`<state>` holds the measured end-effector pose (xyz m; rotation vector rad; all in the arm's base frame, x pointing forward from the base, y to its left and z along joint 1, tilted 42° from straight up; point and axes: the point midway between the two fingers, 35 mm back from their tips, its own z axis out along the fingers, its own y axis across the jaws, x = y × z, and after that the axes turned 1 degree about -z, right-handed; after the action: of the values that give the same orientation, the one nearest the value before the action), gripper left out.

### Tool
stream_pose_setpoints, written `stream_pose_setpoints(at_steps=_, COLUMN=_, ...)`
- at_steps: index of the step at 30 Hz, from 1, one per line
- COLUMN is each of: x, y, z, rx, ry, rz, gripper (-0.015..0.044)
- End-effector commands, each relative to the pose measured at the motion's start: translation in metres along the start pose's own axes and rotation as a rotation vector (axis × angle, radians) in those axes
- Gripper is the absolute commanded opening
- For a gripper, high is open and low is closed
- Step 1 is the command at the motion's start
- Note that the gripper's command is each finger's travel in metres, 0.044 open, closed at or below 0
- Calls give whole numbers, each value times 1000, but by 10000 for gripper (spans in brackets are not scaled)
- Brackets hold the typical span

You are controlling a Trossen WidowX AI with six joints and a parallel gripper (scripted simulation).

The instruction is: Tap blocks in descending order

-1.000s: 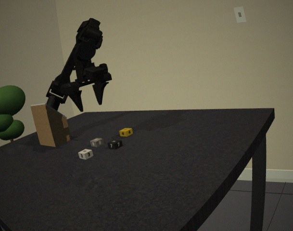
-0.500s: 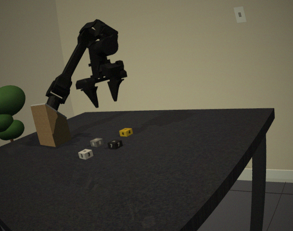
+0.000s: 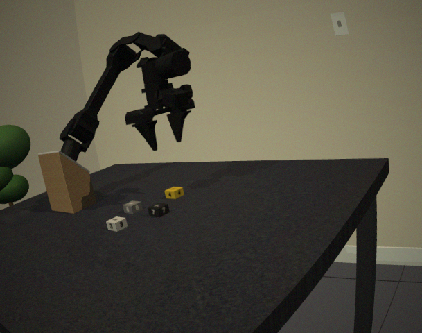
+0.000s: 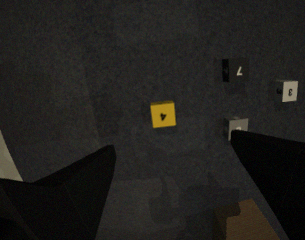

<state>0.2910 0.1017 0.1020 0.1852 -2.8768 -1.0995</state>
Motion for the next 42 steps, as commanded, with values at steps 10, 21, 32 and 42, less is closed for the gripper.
stream_pose_setpoints(at_steps=10, x=-4, y=-7, z=0, rx=-3, ry=0, rz=6, gripper=400)
stream_pose_setpoints(at_steps=21, x=-36, y=-116, z=0, rx=0, ry=-1, rz=4, gripper=400)
stream_pose_setpoints(at_steps=32, x=-36, y=-116, z=0, rx=0, ry=-1, rz=4, gripper=400)
stream_pose_setpoints(at_steps=42, x=-35, y=-116, z=0, rx=0, ry=-1, rz=4, gripper=400)
